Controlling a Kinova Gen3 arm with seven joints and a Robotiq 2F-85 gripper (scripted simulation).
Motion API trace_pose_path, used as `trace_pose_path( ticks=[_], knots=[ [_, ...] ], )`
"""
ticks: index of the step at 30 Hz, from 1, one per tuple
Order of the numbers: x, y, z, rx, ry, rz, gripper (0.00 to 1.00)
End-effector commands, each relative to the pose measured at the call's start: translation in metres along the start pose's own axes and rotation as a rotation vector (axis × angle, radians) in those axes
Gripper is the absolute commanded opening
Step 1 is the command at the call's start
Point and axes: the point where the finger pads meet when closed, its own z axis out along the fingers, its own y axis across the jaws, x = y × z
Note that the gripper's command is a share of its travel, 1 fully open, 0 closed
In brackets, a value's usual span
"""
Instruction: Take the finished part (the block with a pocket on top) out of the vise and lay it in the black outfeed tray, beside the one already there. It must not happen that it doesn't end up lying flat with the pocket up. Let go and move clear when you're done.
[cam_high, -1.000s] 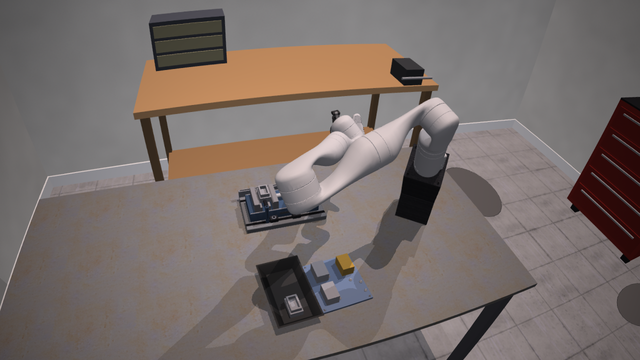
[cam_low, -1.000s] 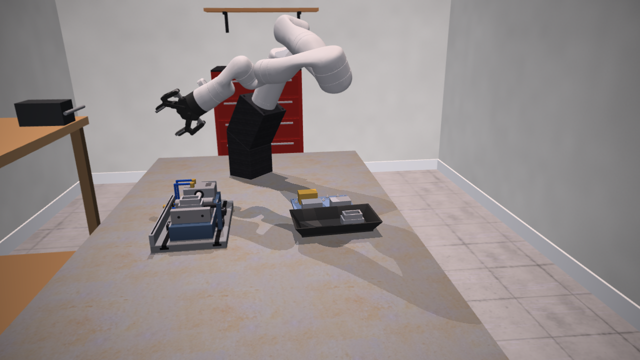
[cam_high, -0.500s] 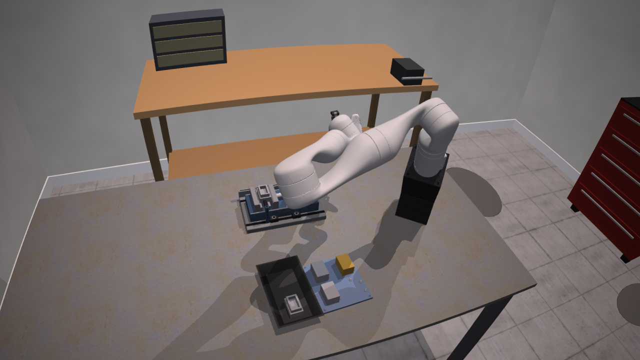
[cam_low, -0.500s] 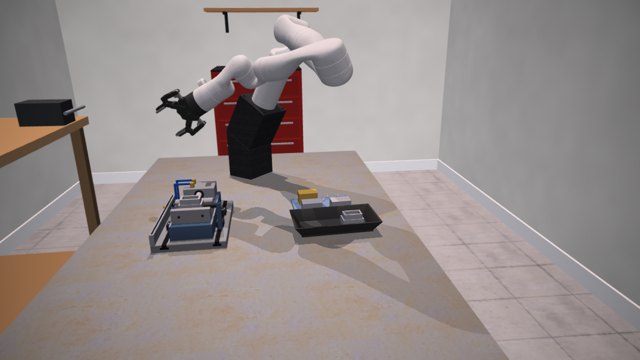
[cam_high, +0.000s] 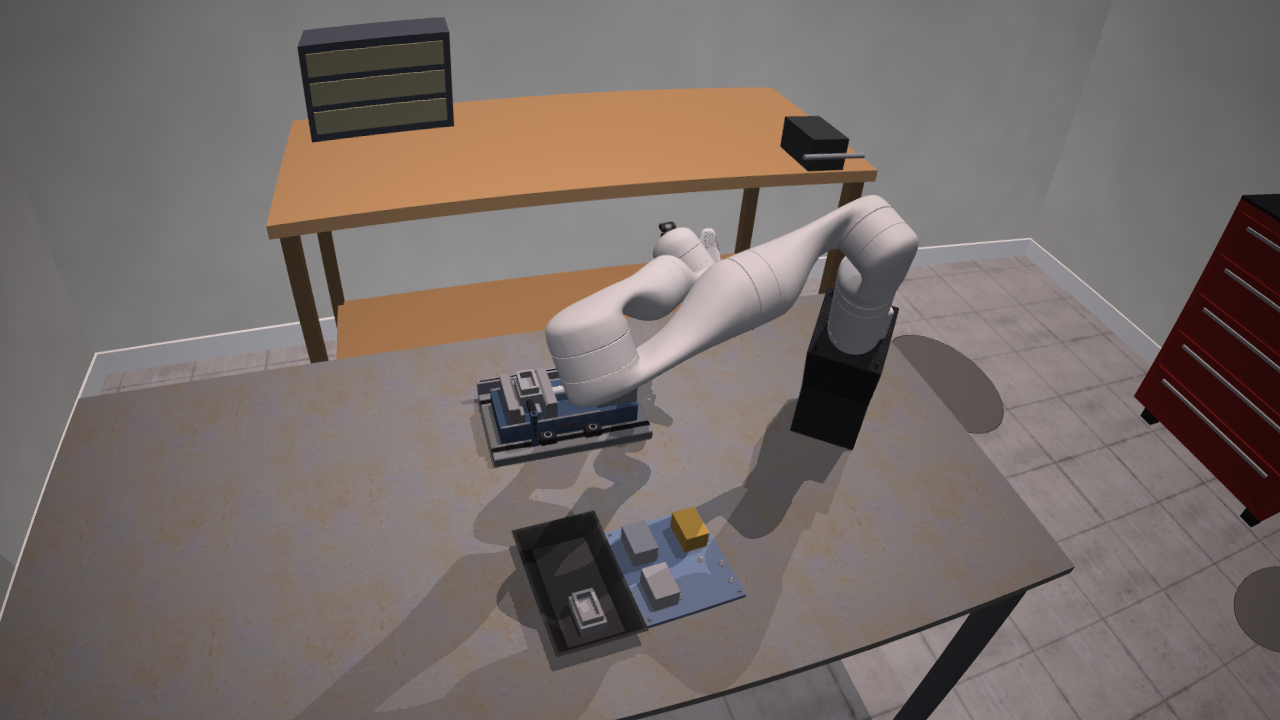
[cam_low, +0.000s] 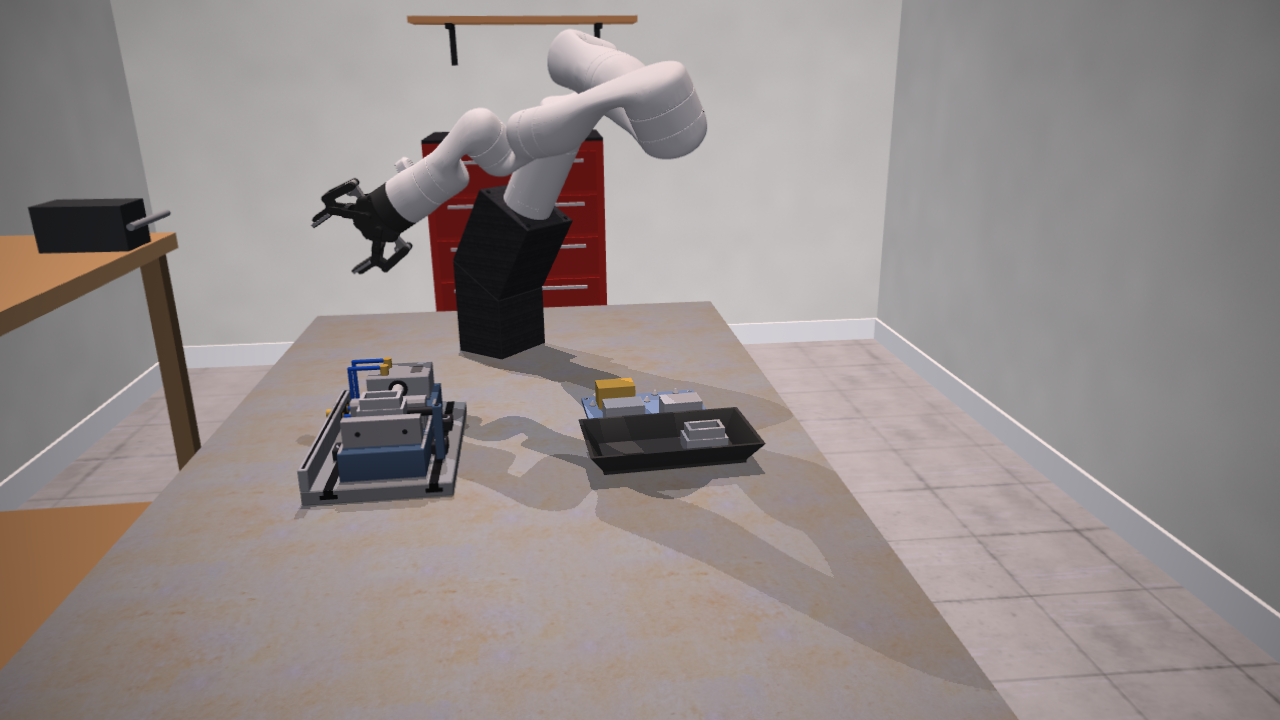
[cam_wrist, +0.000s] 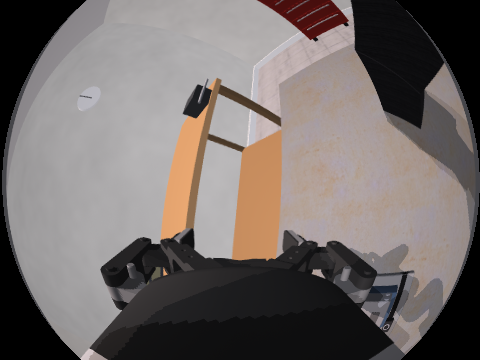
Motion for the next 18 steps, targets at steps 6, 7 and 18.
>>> trace_pose_path(
  ticks=[6, 7, 18],
  knots=[
    [-0.0035, 0.0008, -0.0011, -0.015, 0.008, 0.024, 1.0],
    [-0.0035, 0.0008, -0.0011, -0.015, 0.008, 0.024, 1.0],
    [-0.0067, 0.0019, -0.0021, -0.026, 0.015, 0.04, 1.0]
  ],
)
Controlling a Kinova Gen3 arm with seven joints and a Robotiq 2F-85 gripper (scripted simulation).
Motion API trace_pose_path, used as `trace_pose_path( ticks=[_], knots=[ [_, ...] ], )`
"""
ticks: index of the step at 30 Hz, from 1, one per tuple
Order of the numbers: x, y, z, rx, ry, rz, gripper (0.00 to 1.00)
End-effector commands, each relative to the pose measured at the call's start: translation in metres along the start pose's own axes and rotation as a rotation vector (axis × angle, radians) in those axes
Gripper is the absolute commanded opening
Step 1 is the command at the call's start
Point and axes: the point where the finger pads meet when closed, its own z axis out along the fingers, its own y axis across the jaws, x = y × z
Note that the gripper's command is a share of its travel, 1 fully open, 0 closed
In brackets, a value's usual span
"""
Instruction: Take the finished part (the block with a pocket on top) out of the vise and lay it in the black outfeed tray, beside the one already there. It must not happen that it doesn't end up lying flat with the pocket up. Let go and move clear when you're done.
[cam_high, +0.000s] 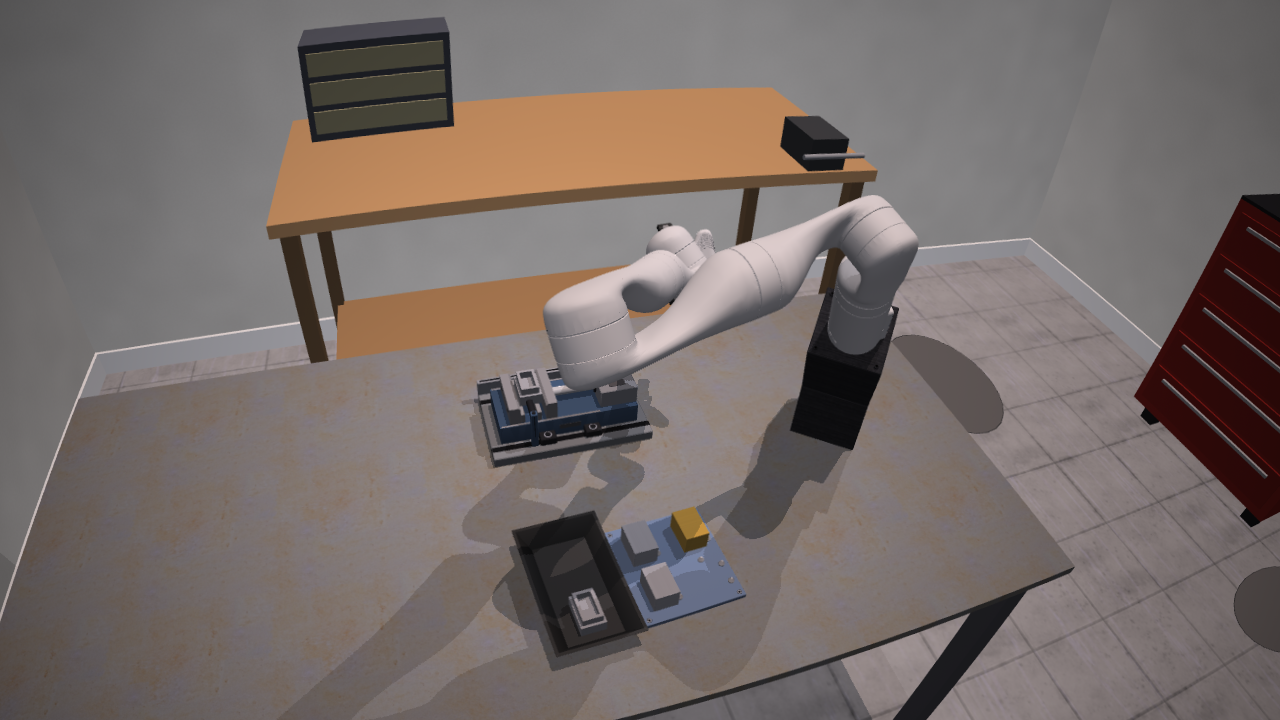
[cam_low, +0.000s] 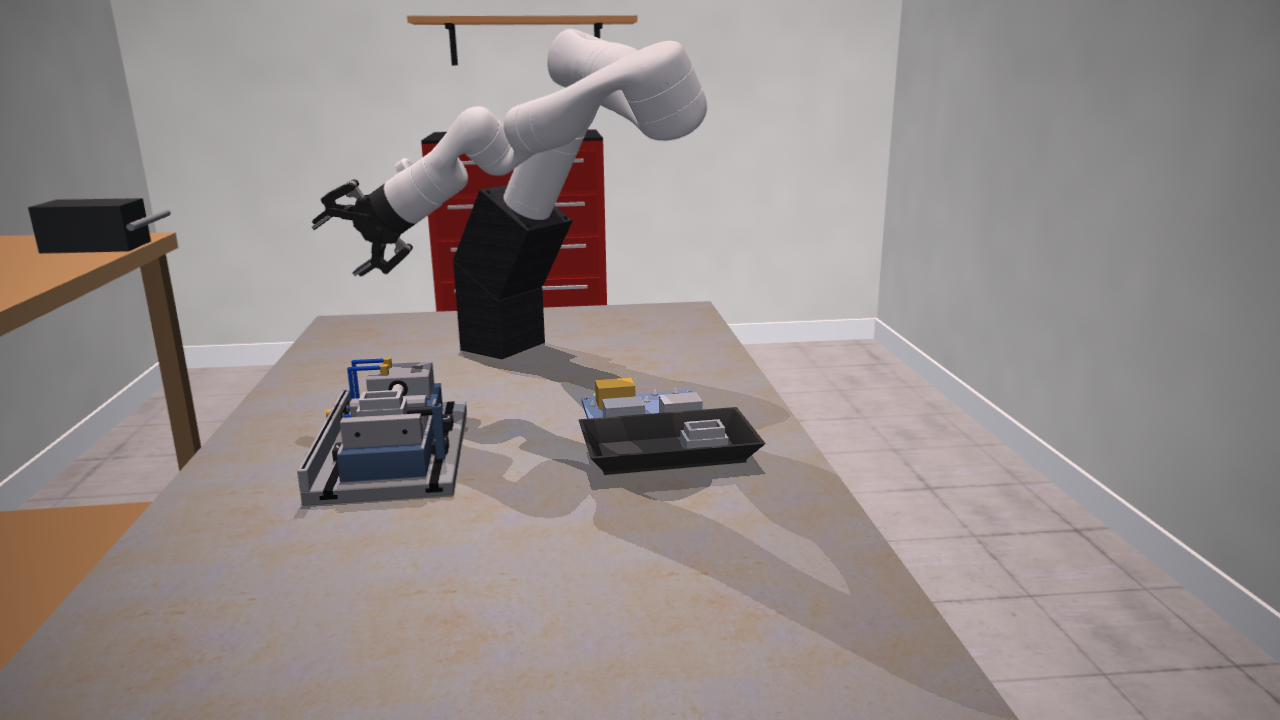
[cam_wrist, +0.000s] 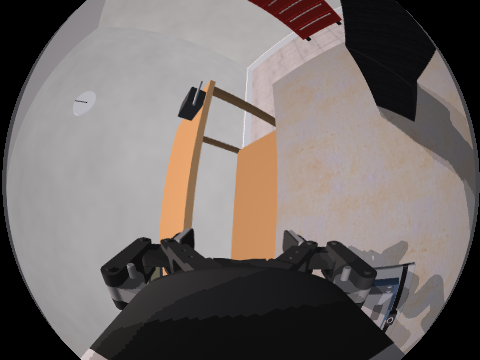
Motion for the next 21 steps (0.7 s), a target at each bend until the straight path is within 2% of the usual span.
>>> trace_pose_path(
  ticks=[1, 21],
  knots=[
    [-0.0011, -0.0006, -0.0003, -0.005, 0.001, 0.011, 1.0],
    [-0.0079, 0.0019, -0.0032, -0.028, 0.014, 0.044, 1.0]
  ],
)
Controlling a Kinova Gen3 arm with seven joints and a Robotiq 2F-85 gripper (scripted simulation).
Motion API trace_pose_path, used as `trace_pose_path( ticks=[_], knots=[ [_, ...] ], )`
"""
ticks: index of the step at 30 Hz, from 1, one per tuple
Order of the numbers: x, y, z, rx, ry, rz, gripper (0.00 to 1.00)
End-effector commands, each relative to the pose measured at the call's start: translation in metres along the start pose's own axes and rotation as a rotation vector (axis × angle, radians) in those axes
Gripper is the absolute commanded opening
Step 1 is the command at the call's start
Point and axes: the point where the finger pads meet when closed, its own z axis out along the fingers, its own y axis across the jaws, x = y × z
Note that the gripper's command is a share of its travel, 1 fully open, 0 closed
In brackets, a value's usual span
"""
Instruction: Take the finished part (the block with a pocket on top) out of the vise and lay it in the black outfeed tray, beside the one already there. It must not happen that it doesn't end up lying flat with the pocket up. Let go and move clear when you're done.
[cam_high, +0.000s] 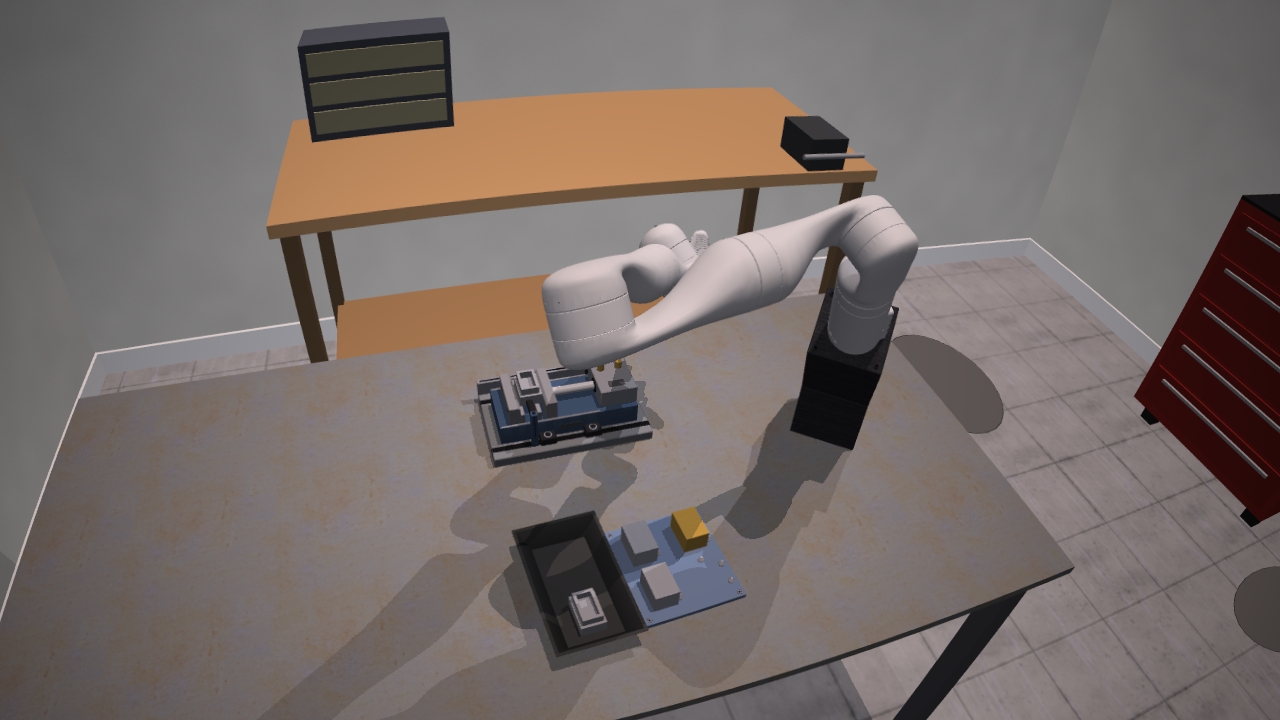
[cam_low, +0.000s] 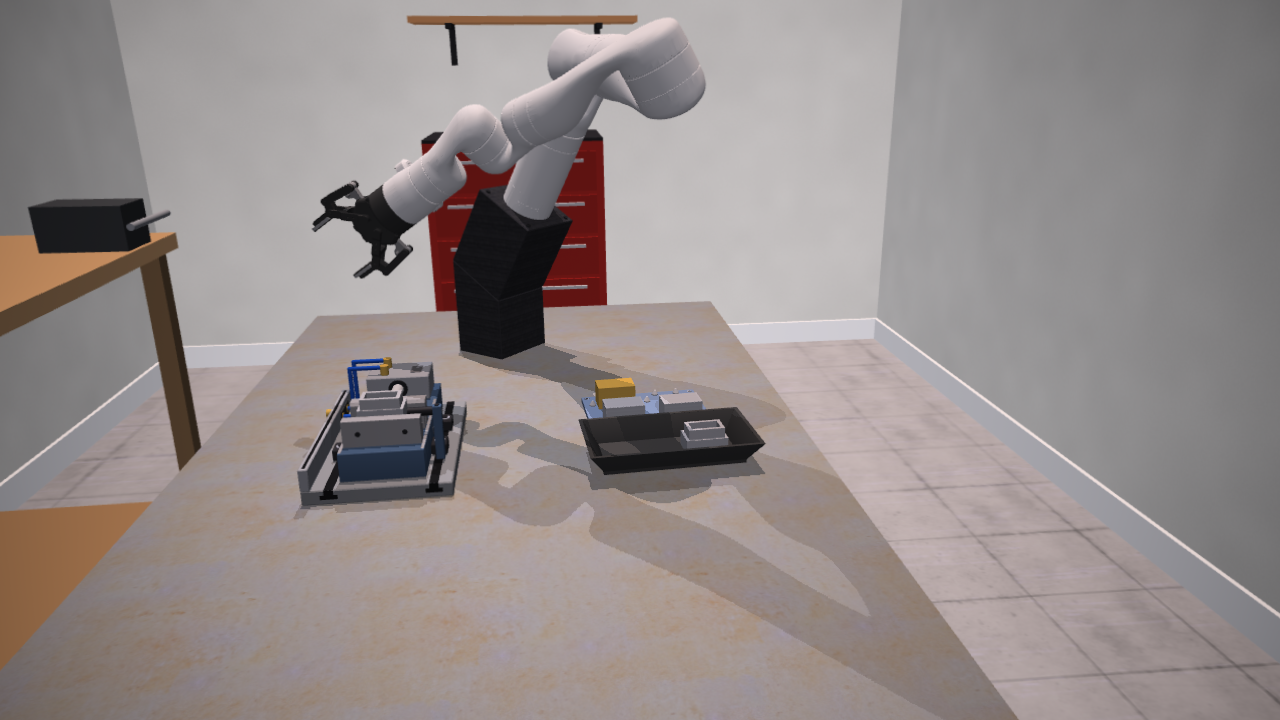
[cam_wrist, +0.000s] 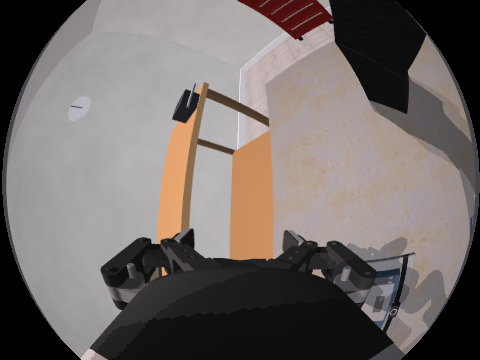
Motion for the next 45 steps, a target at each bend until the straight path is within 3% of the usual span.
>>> trace_pose_path(
  ticks=[1, 45],
  knots=[
    [-0.001, -0.001, 0.0, -0.005, 0.001, 0.011, 1.0],
    [-0.02, 0.007, -0.01, -0.072, 0.037, 0.101, 1.0]
  ],
)
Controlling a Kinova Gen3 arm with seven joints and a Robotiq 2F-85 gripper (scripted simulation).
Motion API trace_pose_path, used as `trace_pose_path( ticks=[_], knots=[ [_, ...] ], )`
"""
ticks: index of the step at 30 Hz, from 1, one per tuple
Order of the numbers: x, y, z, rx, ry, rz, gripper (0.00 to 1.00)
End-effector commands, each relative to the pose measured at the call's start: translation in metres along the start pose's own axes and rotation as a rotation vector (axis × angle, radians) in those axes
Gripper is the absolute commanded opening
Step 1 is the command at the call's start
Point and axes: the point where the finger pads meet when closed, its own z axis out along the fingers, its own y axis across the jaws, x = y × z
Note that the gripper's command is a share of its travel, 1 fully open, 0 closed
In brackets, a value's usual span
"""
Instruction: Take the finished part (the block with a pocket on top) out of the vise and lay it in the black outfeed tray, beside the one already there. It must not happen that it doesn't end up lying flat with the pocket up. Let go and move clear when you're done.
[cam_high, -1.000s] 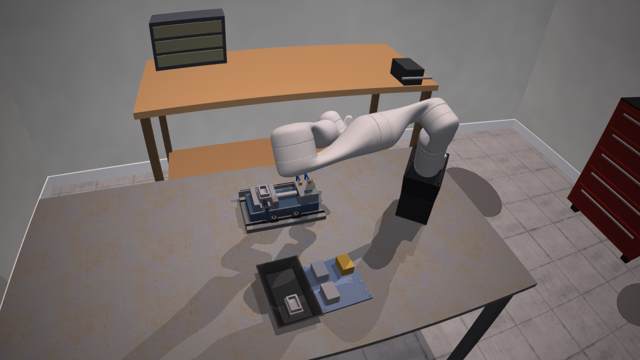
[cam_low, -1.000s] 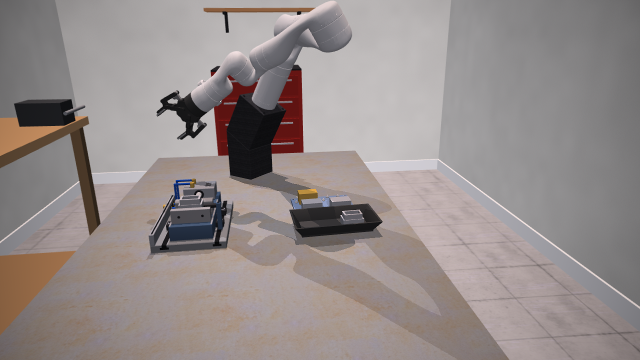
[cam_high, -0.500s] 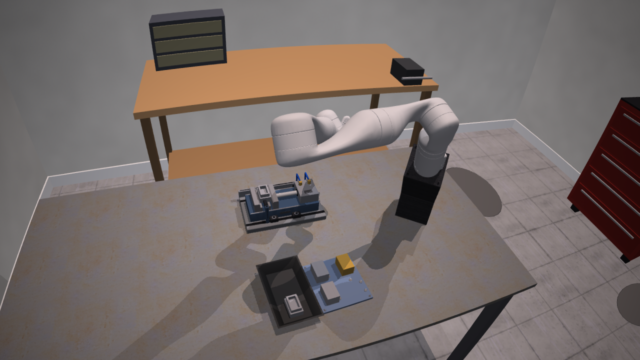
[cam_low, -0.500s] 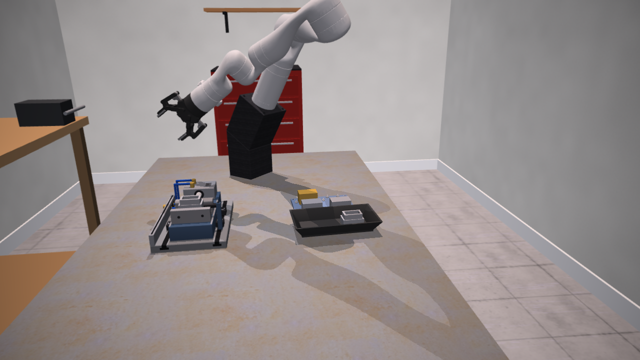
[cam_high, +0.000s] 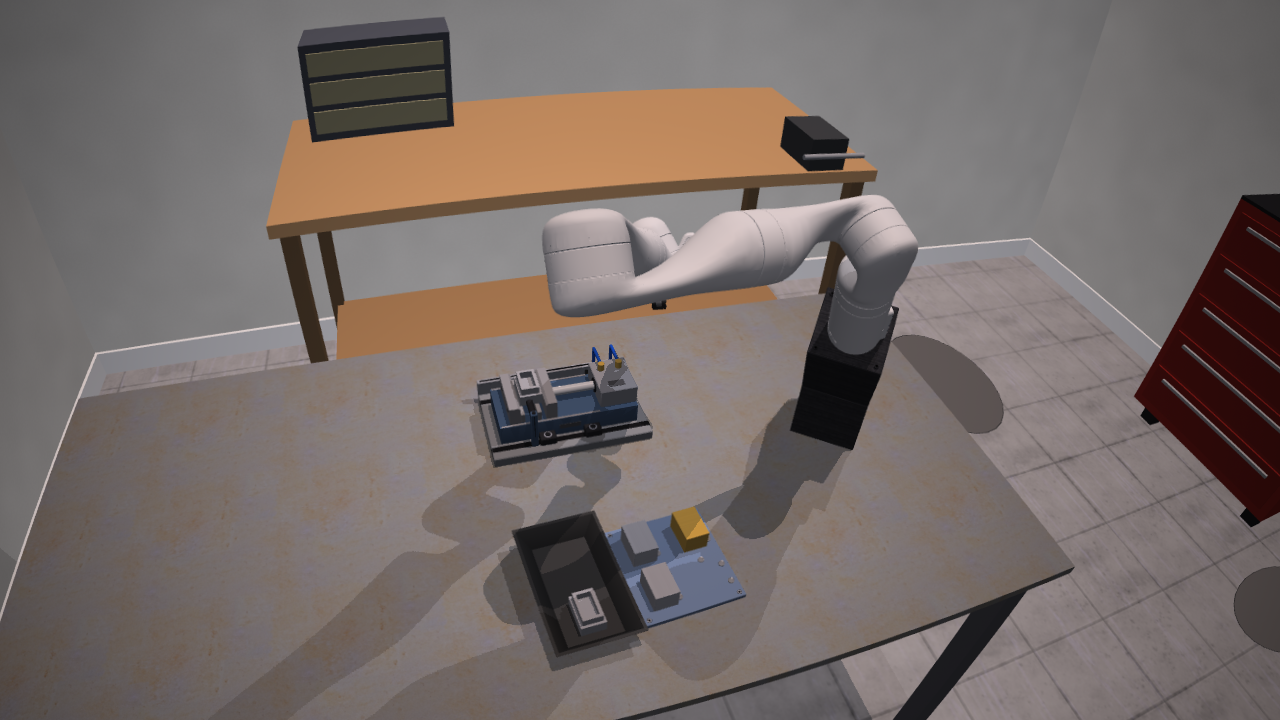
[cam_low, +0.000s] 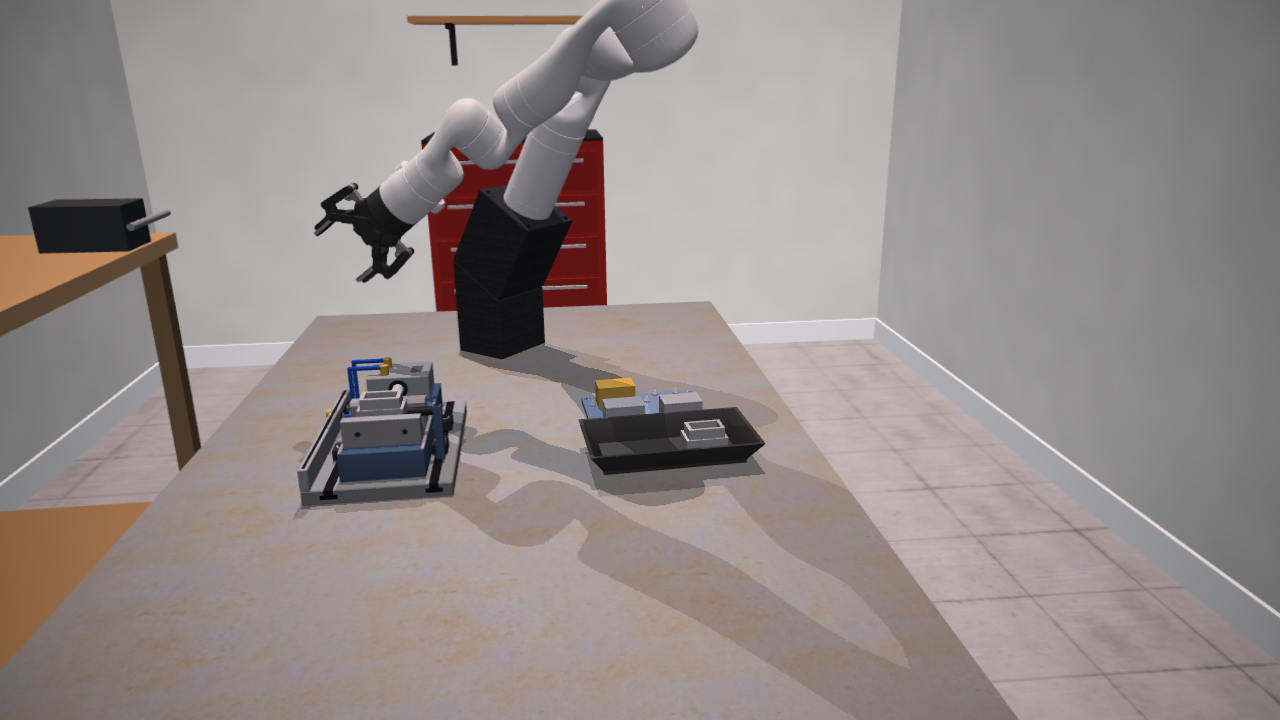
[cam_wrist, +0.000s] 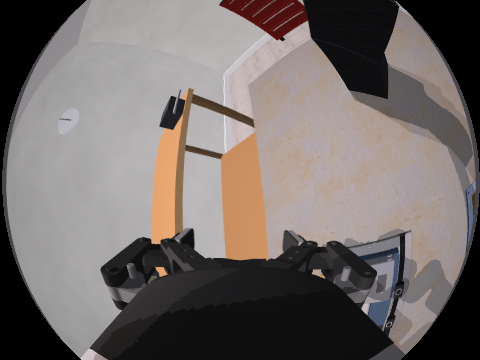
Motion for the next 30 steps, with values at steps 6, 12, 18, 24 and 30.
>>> trace_pose_path(
  ticks=[6, 12, 18, 24, 30],
  knots=[
    [-0.005, 0.0, -0.002, -0.014, 0.006, 0.026, 1.0],
    [-0.009, 0.002, -0.004, -0.029, 0.014, 0.046, 1.0],
    [-0.009, 0.002, -0.004, -0.029, 0.014, 0.046, 1.0],
    [-0.013, 0.004, -0.006, -0.044, 0.021, 0.066, 1.0],
    [-0.017, 0.007, -0.009, -0.06, 0.029, 0.086, 1.0]
  ],
)
